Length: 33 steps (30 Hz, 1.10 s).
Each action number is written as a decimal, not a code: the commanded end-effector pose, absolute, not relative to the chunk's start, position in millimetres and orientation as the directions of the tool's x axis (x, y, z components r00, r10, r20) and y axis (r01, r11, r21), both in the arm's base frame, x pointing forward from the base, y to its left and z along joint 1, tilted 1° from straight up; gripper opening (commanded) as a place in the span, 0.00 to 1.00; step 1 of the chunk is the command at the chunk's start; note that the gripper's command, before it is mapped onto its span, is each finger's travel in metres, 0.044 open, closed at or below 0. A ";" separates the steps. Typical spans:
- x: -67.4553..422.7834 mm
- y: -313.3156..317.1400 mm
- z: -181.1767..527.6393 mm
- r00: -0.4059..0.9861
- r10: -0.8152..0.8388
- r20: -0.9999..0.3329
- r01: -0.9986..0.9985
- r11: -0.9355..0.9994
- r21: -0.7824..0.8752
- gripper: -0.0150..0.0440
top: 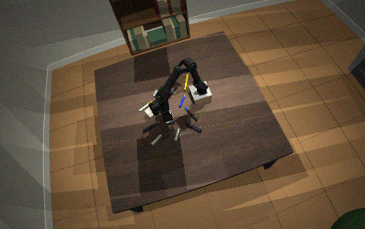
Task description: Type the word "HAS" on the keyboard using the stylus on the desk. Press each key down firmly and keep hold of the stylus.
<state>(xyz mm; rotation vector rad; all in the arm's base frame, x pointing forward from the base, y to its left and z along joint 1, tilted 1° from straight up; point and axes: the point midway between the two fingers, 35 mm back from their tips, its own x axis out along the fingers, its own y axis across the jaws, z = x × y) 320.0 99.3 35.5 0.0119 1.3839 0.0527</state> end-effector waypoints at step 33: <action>309.1 -29.6 18.1 0.044 -0.021 -0.999 -0.028 0.999 -0.022 0.25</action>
